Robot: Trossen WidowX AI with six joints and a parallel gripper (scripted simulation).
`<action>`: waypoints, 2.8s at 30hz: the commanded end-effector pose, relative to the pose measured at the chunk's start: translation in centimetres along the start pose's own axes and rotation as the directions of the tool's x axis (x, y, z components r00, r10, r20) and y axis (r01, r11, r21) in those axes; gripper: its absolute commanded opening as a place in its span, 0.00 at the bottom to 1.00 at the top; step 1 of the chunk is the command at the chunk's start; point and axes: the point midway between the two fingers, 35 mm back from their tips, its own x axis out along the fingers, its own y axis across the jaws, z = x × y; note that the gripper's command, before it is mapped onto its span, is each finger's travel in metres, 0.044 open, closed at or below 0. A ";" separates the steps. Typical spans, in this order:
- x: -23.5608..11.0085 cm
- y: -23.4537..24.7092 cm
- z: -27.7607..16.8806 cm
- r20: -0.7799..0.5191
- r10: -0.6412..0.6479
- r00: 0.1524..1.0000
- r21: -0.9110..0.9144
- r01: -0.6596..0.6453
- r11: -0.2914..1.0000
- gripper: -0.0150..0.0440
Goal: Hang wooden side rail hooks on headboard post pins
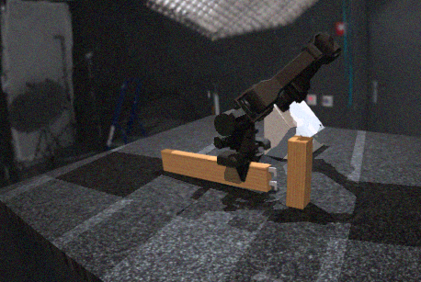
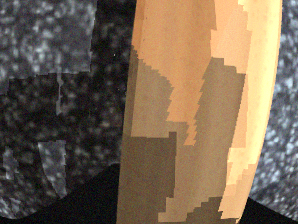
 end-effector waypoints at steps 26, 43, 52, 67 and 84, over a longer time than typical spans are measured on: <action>-0.5 0.4 -0.1 0.001 0.011 1.000 0.004 -0.011 1.000 0.25; -0.5 0.6 -0.3 0.001 0.011 1.000 0.004 -0.011 1.000 0.25; -0.6 0.7 -0.4 0.001 0.011 1.000 0.004 -0.011 1.000 0.25; -0.5 0.7 -0.5 0.001 0.011 1.000 0.004 -0.011 1.000 0.25; -0.6 0.5 -0.7 0.001 0.011 1.000 0.004 -0.011 1.000 0.25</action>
